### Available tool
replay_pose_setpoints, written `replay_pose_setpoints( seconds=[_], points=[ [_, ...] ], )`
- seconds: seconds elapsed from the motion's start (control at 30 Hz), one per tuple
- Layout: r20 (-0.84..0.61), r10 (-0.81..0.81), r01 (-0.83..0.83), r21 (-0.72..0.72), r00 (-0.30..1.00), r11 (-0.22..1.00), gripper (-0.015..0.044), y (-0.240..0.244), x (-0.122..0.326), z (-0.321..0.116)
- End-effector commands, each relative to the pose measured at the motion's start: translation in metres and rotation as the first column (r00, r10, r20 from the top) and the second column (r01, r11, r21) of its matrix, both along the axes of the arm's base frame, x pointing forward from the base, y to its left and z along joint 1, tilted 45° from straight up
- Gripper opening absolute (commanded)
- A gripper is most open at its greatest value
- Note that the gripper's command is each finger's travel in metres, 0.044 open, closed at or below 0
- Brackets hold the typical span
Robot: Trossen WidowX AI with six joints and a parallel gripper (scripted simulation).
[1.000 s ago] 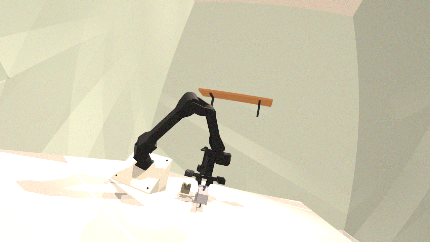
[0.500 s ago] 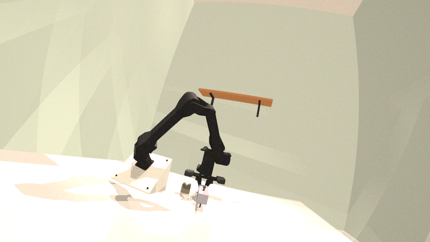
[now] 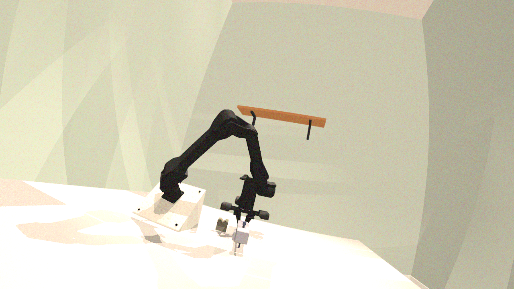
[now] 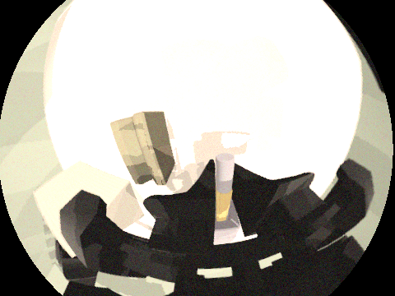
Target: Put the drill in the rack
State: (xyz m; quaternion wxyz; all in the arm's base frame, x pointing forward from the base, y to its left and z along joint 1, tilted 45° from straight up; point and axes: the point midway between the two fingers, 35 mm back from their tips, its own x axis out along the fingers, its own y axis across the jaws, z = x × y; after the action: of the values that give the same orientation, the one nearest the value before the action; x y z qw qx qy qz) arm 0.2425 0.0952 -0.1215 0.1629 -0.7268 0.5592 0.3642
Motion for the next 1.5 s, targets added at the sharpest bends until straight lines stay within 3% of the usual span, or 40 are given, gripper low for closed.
replay_pose_setpoints(
  seconds=[0.0,1.47],
  points=[
    [0.005,-0.002,0.002,0.002,1.0,1.0,0.0,0.001,0.0,0.001],
    [0.005,-0.002,0.002,0.004,1.0,1.0,0.0,0.022,-0.009,-0.018]
  ],
)
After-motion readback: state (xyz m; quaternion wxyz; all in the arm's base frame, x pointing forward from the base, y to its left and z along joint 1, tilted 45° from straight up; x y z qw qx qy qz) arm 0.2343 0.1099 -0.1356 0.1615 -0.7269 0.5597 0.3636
